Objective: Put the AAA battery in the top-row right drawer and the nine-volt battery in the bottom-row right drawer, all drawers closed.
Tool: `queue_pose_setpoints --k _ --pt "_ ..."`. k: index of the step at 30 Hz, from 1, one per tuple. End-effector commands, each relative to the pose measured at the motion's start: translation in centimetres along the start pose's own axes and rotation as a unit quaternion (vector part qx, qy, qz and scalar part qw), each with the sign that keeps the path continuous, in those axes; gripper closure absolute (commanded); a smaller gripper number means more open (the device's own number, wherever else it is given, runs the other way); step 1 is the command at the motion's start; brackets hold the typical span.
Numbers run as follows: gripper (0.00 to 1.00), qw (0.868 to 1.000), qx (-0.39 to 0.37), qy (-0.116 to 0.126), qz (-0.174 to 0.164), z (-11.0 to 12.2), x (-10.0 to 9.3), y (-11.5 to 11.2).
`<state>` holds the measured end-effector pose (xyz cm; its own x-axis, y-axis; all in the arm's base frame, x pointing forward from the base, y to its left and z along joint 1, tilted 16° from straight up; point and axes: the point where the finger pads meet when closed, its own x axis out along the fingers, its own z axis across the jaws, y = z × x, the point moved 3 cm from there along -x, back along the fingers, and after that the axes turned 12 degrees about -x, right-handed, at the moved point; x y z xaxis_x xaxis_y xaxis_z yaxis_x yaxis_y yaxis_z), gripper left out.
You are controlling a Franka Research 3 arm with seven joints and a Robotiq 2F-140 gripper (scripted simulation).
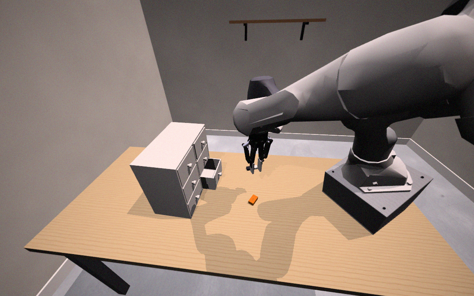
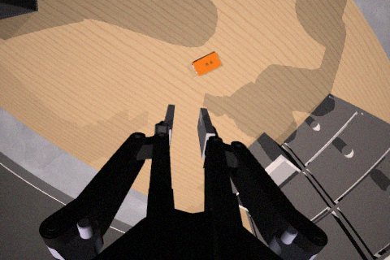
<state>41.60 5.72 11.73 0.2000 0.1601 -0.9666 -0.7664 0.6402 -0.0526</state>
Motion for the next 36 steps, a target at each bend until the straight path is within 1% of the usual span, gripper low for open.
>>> queue_pose_setpoints --k 1,6,7,12,13,17,18,22,23,29,30,32,33,36 --pt "0.8 0.99 0.139 -0.004 0.001 0.9 1.1 0.5" --pt "0.8 0.99 0.141 -0.004 0.001 0.9 1.1 0.5" --pt "0.8 0.98 0.2 -0.005 0.003 1.5 2.1 1.0" --pt "0.8 0.98 0.2 -0.005 0.003 1.5 2.1 1.0" --pt "0.8 0.967 0.254 -0.005 0.005 2.0 3.0 1.5" --pt "0.8 0.967 0.254 -0.005 0.005 2.0 3.0 1.5" --pt "0.8 0.953 0.302 -0.005 0.007 2.4 3.8 2.1" --pt "0.8 0.953 0.302 -0.005 0.007 2.4 3.8 2.1" --pt "0.8 0.939 0.345 -0.004 0.01 2.8 4.6 2.6" --pt "0.8 0.939 0.345 -0.004 0.01 2.8 4.6 2.6" --pt "0.8 0.925 0.38 -0.004 0.012 3.1 5.2 3.0" --pt "0.8 0.925 0.38 -0.004 0.012 3.1 5.2 3.0" --pt "0.8 0.912 0.409 -0.004 0.013 3.4 5.7 3.4" --pt "0.8 0.912 0.409 -0.004 0.013 3.4 5.7 3.4"
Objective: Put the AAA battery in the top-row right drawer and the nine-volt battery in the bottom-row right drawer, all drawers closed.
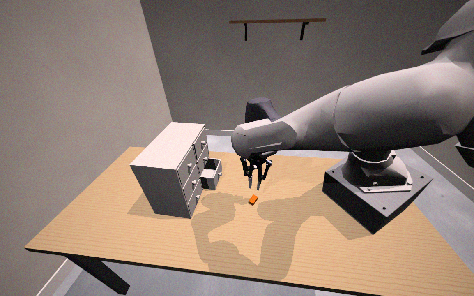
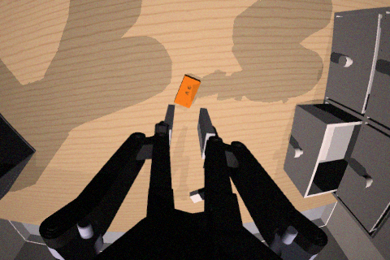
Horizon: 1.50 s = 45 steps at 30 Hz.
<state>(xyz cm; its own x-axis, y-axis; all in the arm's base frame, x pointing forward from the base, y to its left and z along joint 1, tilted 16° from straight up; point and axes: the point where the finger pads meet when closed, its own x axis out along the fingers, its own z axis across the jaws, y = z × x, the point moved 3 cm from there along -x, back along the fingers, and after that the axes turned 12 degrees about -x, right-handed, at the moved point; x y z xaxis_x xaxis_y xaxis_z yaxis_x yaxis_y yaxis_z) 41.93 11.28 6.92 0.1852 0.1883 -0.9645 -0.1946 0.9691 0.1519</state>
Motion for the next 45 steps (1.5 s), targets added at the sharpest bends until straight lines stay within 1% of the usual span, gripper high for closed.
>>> queue_pose_setpoints --k 1,3,4,6,12,13,35,45 --pt "0.8 0.996 0.094 -0.004 0.0 0.2 0.5 0.3" --pt "0.8 0.996 0.094 -0.004 0.0 0.2 0.5 0.3" --pt "0.8 0.994 0.112 -0.004 0.001 0.2 0.8 0.6" --pt "0.8 0.992 0.123 -0.003 0.002 0.1 1.0 0.8" --pt "0.8 0.991 0.133 -0.003 0.002 0.1 1.2 0.9" --pt "0.74 0.991 0.133 -0.003 0.002 0.1 1.2 0.9" --pt "0.74 0.991 0.133 -0.003 0.002 0.1 1.2 0.9" --pt "0.74 0.991 0.133 -0.003 0.002 0.1 2.0 0.9"
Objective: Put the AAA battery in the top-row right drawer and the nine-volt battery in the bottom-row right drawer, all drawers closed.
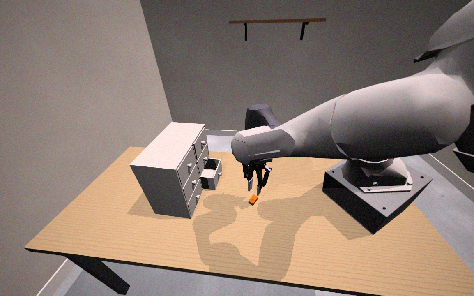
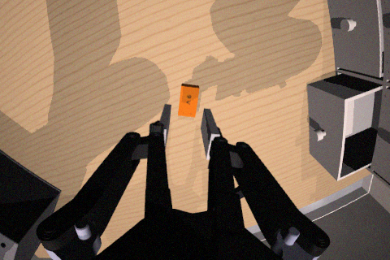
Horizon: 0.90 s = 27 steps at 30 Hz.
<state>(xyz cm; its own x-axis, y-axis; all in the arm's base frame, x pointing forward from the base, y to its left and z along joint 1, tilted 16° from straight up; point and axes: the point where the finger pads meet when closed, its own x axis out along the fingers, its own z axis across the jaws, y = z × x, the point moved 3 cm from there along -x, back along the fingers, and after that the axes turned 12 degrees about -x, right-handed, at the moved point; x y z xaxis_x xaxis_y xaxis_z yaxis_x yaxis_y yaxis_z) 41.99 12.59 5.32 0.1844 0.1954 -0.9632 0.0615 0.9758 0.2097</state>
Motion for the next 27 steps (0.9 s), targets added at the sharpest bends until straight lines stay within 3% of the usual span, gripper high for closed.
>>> queue_pose_setpoints --k 1,14,27 --pt "0.74 1.0 0.002 -0.004 -0.001 0.2 0.4 0.0" --pt "0.74 1.0 0.002 -0.004 -0.001 0.3 3.6 0.0" --pt "0.74 1.0 0.002 -0.004 -0.001 0.3 4.6 0.0"
